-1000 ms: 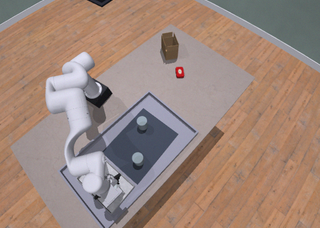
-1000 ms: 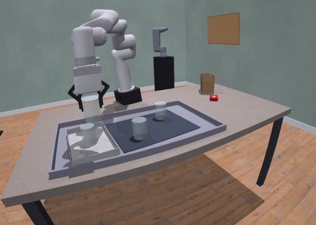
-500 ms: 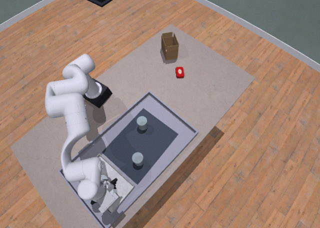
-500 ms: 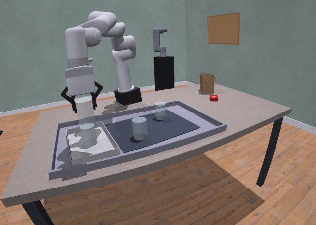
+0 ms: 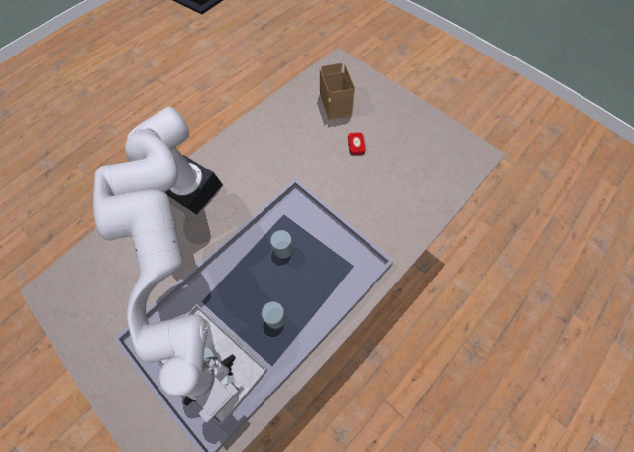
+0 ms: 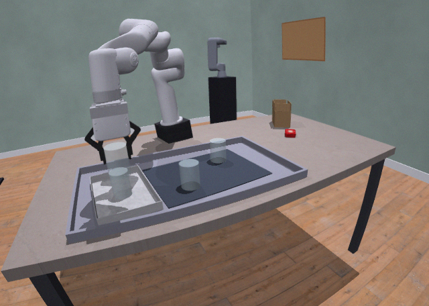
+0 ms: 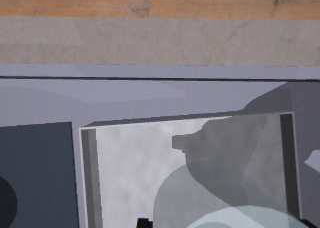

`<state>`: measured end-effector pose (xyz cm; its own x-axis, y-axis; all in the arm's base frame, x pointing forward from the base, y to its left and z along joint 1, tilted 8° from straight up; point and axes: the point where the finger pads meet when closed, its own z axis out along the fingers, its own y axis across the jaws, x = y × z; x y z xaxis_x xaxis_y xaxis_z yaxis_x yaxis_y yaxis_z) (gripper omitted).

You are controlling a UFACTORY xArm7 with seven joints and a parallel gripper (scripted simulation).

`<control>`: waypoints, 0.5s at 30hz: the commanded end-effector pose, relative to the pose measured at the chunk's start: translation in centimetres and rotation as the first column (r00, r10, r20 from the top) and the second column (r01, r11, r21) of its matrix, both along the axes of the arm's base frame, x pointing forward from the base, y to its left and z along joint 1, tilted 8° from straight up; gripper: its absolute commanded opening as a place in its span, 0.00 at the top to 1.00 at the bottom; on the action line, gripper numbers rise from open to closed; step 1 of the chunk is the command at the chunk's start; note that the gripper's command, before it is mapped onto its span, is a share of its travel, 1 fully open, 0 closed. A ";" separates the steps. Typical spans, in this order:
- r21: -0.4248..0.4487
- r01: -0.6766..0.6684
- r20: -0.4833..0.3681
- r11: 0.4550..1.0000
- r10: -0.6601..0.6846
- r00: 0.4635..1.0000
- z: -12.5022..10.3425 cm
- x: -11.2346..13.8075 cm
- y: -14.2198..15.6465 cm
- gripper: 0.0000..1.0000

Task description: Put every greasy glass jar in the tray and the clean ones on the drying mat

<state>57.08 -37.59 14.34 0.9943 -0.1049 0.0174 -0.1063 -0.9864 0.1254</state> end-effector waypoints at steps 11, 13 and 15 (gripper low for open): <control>-0.004 -0.001 0.006 1.000 0.001 1.000 -2.7 0.2 -0.5 1.00; -0.004 -0.001 0.006 1.000 0.001 1.000 -3.2 0.2 -0.5 1.00; -0.004 -0.001 0.006 1.000 0.001 1.000 -3.7 0.2 -0.6 1.00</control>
